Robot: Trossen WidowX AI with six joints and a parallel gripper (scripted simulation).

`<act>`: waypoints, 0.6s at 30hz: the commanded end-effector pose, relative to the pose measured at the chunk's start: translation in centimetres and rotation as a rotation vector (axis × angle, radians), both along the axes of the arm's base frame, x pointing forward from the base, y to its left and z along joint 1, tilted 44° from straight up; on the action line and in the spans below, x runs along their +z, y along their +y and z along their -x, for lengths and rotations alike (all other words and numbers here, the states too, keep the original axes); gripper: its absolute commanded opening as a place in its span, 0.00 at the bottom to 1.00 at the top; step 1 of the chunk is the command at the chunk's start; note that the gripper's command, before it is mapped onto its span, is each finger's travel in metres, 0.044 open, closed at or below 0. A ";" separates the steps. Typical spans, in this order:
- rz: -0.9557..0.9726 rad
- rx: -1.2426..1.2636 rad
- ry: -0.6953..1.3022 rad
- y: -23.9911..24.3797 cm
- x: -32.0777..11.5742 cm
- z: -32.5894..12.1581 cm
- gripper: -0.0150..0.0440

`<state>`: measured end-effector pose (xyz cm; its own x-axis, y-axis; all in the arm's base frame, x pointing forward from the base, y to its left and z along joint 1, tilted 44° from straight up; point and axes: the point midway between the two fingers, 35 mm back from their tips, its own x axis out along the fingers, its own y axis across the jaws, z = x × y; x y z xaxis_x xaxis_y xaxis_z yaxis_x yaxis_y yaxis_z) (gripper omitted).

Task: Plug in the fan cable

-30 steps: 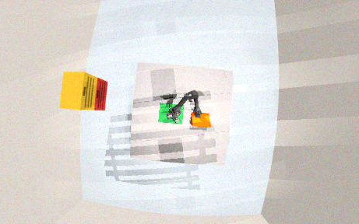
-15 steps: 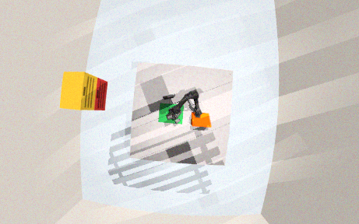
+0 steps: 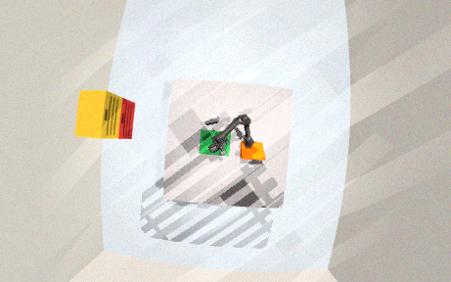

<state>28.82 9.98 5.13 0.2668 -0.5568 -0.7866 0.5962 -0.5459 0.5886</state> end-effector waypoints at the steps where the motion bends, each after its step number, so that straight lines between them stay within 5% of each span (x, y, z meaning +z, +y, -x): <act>1: -0.009 0.001 -0.008 1.0 1.0 0.1 0.25; 18: 0.130 0.343 0.274 1.2 1.1 -0.5 0.25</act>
<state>29.00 10.87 6.15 0.2470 -0.5741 -0.7806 0.8246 -0.2985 0.4805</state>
